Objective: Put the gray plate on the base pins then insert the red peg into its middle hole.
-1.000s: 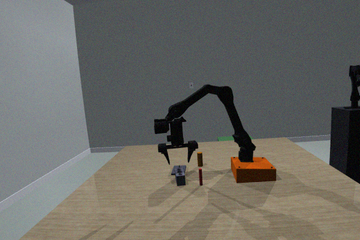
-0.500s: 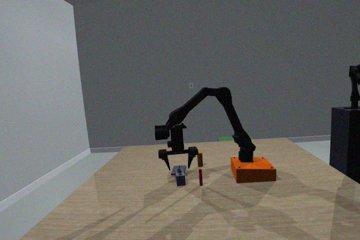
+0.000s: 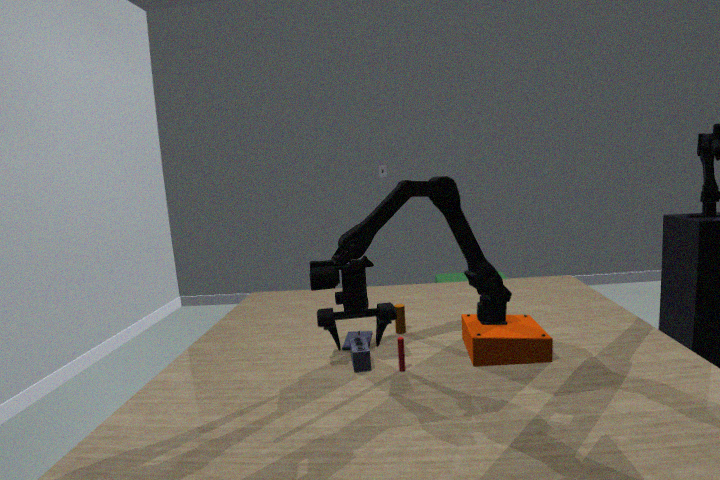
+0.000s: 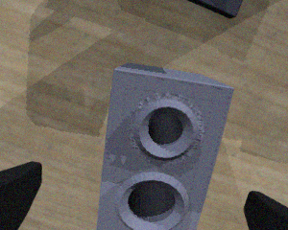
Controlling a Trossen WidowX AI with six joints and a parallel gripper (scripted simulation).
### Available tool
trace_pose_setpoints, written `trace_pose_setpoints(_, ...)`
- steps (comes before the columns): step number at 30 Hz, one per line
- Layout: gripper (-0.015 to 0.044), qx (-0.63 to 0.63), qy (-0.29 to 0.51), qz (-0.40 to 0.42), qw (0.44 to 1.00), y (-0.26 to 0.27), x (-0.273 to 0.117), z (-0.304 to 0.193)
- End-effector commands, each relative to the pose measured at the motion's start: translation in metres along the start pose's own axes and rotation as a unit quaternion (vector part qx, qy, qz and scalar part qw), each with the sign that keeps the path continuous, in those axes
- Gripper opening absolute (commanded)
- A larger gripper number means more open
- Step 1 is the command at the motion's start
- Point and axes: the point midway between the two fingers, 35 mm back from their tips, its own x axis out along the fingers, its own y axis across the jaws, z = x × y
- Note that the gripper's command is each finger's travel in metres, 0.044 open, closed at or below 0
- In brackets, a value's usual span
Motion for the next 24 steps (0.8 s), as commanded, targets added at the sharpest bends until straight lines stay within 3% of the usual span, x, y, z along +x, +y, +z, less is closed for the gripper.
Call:
trace_pose_setpoints(1, 0.044, 0.0, 0.002, -0.005, 1.0, -0.001, 0.01, 0.0)
trace_pose_setpoints(17, 0.044, 0.0, 0.002, -0.005, 1.0, -0.003, 0.033, 0.0)
trace_pose_setpoints(24, 0.0256, 0.0, 0.002, -0.005, 1.0, -0.003, 0.033, 0.0)
